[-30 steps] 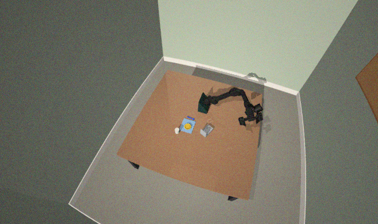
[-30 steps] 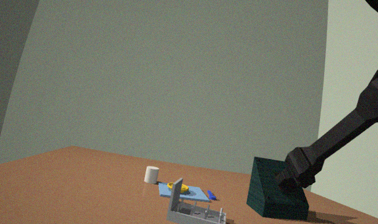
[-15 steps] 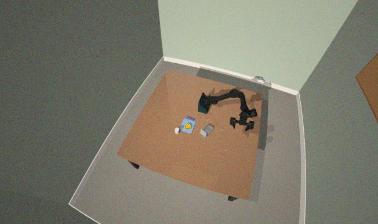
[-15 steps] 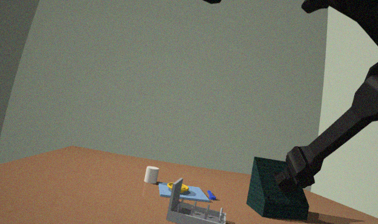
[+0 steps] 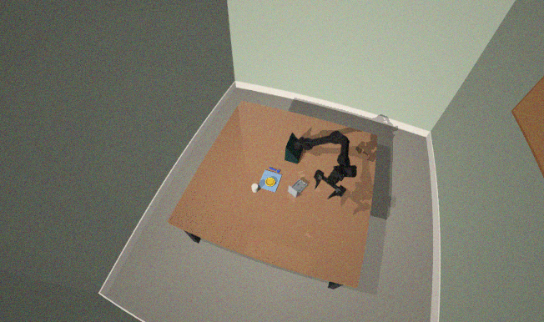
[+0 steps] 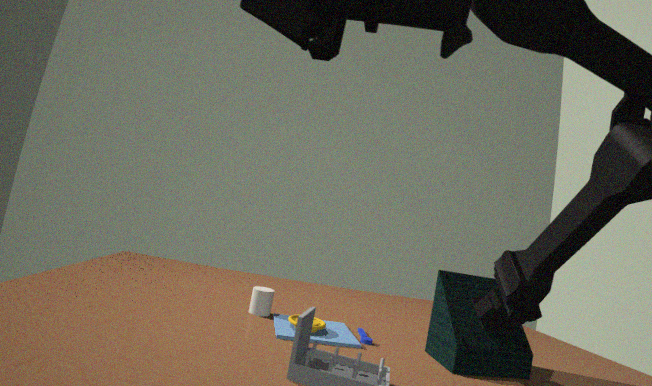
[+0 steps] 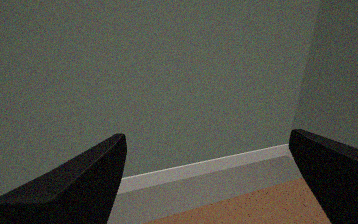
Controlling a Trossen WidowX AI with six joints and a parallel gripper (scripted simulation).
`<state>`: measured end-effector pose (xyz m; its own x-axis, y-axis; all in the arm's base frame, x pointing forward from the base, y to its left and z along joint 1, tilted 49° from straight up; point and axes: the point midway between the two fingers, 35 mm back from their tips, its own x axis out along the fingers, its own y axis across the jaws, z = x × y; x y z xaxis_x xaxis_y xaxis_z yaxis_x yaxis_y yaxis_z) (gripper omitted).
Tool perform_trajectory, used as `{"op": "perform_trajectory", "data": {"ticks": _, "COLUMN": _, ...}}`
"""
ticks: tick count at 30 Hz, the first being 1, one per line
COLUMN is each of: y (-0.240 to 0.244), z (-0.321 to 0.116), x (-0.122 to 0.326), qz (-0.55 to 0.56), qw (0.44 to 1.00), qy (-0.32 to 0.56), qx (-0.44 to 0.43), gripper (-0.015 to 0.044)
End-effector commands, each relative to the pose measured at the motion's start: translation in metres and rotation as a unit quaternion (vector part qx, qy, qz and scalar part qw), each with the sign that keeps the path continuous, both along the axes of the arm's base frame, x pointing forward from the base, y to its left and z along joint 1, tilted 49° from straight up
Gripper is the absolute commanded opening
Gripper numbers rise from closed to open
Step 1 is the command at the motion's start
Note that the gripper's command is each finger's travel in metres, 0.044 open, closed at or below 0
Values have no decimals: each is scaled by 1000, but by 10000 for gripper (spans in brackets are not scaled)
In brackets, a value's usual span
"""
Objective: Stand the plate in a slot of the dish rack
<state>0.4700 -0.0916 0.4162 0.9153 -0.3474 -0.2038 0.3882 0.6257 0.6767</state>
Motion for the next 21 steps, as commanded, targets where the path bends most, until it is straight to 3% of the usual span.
{"op": "perform_trajectory", "data": {"ticks": 1, "y": -6, "z": -22, "x": 5, "qz": 9, "qw": 999, "qy": 38, "qx": -12, "gripper": 400}}
{"op": "perform_trajectory", "data": {"ticks": 21, "y": -56, "z": -171, "x": 5, "qz": 128, "qw": 937, "qy": 314, "qx": -91, "gripper": 400}}
